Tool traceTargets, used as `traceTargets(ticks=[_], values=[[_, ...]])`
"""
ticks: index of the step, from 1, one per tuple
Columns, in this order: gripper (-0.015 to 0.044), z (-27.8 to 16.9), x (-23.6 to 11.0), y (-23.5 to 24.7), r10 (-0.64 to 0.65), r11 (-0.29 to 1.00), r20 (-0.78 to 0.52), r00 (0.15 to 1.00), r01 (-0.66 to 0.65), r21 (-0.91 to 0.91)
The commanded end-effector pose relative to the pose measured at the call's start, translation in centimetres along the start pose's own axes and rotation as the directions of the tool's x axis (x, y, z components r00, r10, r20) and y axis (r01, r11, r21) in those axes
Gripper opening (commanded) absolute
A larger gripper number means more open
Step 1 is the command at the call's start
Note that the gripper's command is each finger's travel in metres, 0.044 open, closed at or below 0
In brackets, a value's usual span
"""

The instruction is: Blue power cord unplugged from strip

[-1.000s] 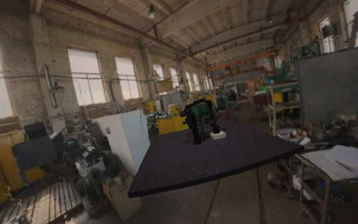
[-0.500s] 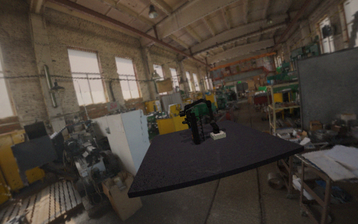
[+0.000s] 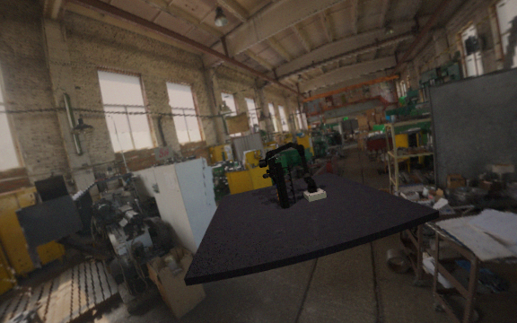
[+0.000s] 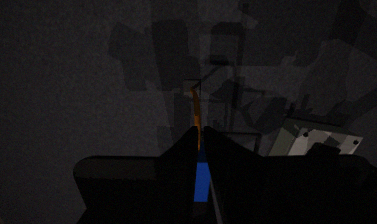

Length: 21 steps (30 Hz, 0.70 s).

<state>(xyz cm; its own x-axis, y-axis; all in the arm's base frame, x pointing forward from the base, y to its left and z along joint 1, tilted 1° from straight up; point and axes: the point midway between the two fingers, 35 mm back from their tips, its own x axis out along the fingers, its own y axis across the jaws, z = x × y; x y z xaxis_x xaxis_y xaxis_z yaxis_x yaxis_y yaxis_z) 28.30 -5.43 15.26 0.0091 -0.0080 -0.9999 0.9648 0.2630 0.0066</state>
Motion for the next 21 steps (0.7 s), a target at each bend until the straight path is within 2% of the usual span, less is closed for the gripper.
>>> traceTargets(ticks=[1,2,3,21], values=[[0.0131,-0.8,0.2,0.1,-0.001,1.000,-0.021,1.000,0.001,-0.015],[0.0158,-0.8,0.2,0.1,-0.001,1.000,-0.021,1.000,0.001,-0.015],[0.0160,-0.8,0.2,0.1,-0.001,1.000,-0.021,1.000,0.001,-0.015],[0.0160,-0.9,-0.9,0.1,0.008,1.000,0.020,1.000,-0.009,0.022]])
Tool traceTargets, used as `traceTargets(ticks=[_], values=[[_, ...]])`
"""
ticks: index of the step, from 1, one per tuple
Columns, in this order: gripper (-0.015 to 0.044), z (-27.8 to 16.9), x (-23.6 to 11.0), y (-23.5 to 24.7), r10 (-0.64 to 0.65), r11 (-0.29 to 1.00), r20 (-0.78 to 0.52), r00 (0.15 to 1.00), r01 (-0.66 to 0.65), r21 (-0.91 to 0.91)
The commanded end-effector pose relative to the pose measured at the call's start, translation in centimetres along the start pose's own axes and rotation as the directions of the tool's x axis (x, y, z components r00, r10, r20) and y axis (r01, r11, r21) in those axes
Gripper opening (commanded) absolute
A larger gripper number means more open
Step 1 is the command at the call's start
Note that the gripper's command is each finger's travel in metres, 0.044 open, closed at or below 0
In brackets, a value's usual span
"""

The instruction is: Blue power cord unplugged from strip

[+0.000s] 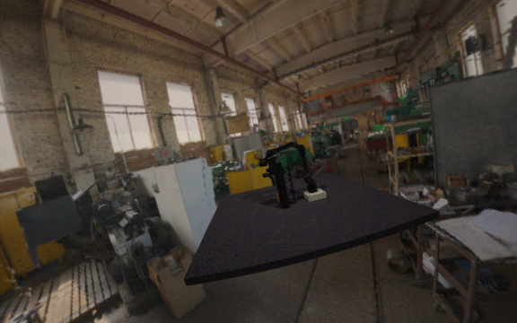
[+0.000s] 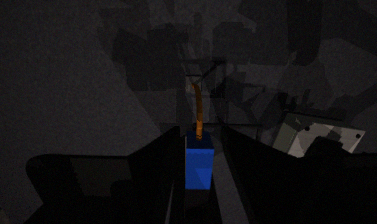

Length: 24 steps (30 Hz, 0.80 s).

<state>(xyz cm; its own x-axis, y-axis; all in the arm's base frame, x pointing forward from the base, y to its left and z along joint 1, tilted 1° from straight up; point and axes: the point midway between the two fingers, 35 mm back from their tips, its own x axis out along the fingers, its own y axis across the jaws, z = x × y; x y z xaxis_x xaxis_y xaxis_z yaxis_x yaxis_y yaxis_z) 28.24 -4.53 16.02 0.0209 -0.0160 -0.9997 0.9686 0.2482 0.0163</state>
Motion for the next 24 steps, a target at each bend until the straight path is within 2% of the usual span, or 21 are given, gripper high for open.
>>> traceTargets(ticks=[1,24], values=[[0.0160,-0.2,-0.2,0.0,-0.001,1.000,0.009,1.000,0.001,0.006],[0.0160,-3.2,0.0,0.1,-0.001,1.000,0.006,1.000,0.001,0.006]])
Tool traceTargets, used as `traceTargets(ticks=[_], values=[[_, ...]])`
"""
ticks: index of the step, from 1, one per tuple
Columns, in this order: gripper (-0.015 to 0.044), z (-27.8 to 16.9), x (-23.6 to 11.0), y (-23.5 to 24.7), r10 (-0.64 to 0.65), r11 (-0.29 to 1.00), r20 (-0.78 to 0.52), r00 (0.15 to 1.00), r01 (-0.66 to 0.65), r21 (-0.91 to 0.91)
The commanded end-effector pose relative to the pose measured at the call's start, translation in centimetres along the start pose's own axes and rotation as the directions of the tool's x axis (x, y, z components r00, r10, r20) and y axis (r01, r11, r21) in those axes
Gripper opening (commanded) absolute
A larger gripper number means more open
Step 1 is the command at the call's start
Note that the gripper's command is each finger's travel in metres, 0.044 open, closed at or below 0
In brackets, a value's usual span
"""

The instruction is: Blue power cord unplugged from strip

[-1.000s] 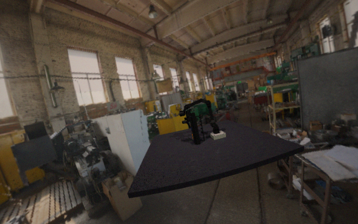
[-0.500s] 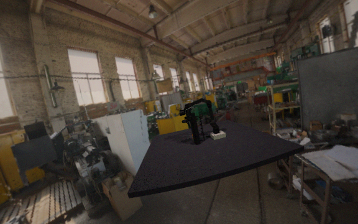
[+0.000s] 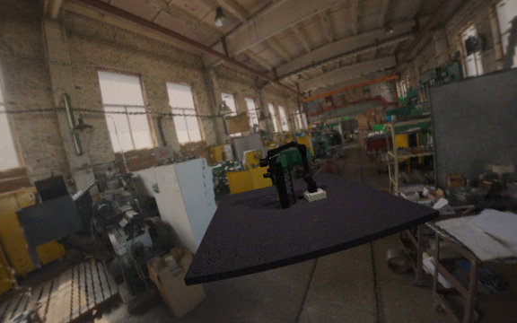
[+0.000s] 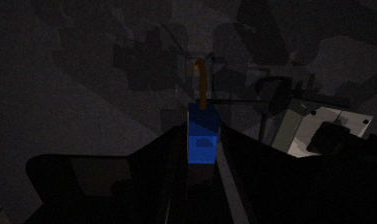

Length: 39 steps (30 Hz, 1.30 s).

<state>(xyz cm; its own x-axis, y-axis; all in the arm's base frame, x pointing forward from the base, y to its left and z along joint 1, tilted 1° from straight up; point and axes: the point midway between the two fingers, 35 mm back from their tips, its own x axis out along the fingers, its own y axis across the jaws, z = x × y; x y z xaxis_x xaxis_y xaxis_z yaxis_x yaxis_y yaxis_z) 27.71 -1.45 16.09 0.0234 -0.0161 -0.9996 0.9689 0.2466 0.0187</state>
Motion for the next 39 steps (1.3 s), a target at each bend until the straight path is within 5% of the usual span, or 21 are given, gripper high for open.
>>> traceTargets(ticks=[1,12,15,25,39], values=[[0.0160,-0.1,0.1,-0.1,-0.003,1.000,0.006,1.000,0.003,0.004],[0.0160,-0.1,1.2,-0.1,-0.003,1.000,0.006,1.000,0.003,0.004],[0.0081,-0.2,1.0,-0.1,-0.001,1.000,0.000,1.000,0.001,0.000],[0.0000,-0.2,1.0,-0.1,-0.001,1.000,0.000,1.000,0.001,0.000],[0.0000,1.7,0.9,0.1,-0.001,1.000,0.003,1.000,0.001,0.001]])
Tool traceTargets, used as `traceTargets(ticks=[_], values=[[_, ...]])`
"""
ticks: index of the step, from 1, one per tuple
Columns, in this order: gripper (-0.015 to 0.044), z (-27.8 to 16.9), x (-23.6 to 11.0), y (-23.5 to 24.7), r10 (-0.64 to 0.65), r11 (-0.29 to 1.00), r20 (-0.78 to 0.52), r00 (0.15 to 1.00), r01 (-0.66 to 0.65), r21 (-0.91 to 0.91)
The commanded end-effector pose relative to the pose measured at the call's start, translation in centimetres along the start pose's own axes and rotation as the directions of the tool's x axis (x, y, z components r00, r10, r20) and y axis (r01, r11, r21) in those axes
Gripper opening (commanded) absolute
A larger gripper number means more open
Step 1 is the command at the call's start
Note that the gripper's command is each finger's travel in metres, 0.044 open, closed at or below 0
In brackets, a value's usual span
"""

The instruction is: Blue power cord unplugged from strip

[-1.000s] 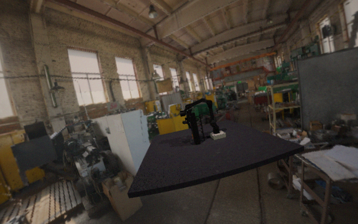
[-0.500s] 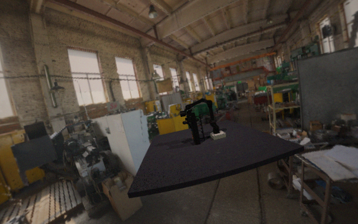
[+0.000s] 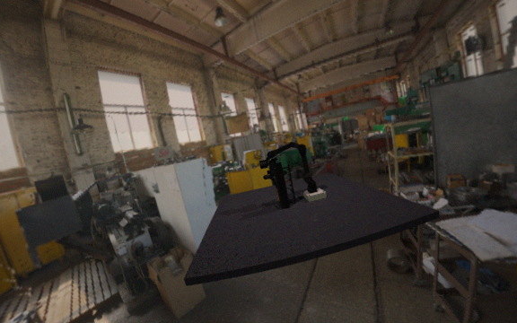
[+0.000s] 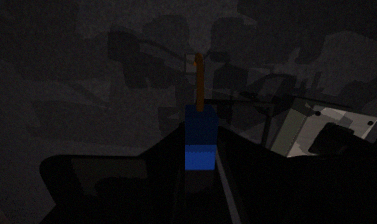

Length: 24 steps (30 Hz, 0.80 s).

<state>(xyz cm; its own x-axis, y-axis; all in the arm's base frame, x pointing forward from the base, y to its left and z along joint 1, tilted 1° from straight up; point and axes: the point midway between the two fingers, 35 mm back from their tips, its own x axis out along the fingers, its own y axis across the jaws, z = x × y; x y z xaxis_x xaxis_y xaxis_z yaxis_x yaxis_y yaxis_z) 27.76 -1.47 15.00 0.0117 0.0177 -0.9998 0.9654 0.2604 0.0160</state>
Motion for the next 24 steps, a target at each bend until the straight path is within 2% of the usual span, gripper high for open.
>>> traceTargets(ticks=[1,14,24], values=[[0.0000,1.9,-0.2,0.0,0.001,1.000,0.039,0.999,-0.002,0.015],[0.0000,3.9,-0.4,-0.2,0.001,1.000,0.042,0.999,-0.001,0.016],[0.0262,3.1,-0.3,-0.2,-0.001,1.000,0.044,0.999,0.000,0.019]])
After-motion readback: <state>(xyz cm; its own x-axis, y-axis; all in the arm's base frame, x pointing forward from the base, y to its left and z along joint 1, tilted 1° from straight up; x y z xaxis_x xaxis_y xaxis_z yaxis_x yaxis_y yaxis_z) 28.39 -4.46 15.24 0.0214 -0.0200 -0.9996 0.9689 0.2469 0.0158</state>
